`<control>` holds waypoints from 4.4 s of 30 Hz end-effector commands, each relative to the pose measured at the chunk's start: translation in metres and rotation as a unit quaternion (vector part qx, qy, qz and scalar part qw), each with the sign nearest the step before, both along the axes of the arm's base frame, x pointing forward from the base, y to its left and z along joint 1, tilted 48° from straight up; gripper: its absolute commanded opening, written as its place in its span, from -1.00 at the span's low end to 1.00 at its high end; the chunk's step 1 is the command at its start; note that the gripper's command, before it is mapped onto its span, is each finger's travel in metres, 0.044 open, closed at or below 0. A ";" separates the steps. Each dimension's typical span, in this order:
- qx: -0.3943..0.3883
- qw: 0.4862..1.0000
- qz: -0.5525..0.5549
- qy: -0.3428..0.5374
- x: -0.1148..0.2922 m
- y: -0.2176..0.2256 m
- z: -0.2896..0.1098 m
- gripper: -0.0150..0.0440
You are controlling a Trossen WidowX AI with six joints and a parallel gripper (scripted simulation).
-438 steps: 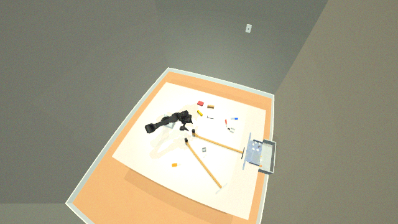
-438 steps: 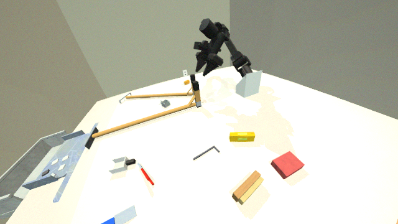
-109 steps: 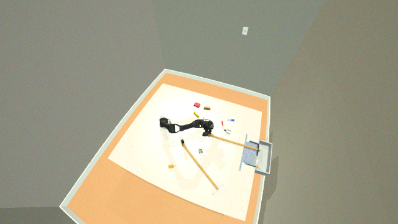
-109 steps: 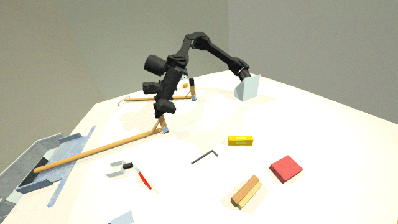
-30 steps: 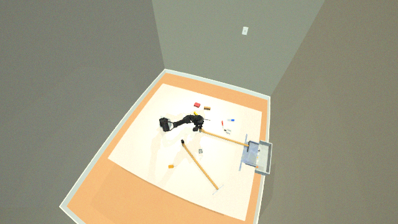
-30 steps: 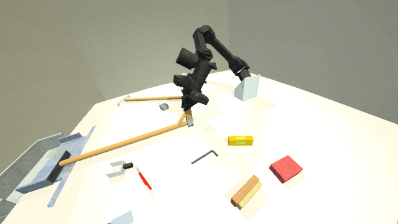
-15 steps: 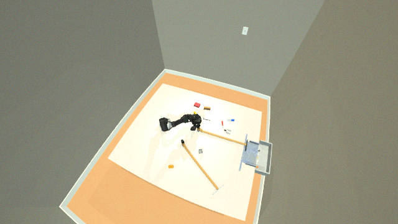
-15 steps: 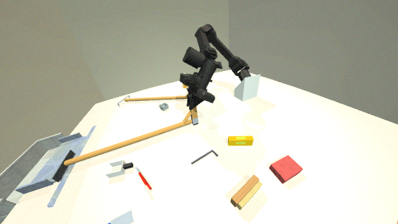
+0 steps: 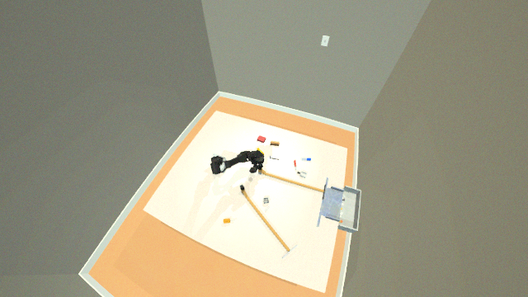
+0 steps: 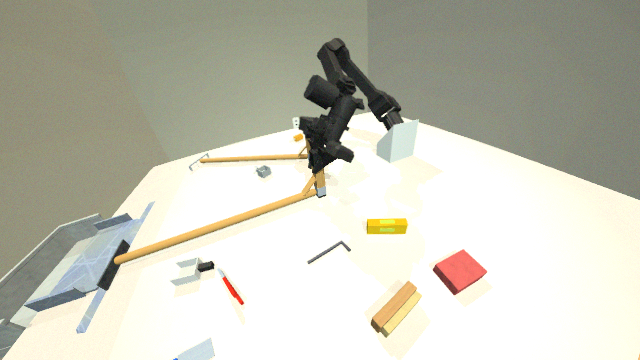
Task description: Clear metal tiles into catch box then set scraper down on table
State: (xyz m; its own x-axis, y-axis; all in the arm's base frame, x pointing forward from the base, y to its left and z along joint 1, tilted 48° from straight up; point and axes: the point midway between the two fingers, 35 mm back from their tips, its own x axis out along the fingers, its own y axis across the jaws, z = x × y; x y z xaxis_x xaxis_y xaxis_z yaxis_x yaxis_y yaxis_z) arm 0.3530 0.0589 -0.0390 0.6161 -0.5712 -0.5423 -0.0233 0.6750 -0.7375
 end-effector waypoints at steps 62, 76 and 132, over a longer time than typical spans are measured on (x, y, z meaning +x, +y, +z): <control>0.000 1.000 -0.005 -0.014 -0.041 -0.037 0.041 -0.49; 0.000 1.000 -0.006 -0.016 -0.022 -0.039 0.046 -0.49; -0.002 1.000 -0.009 -0.022 0.063 -0.037 0.046 -0.49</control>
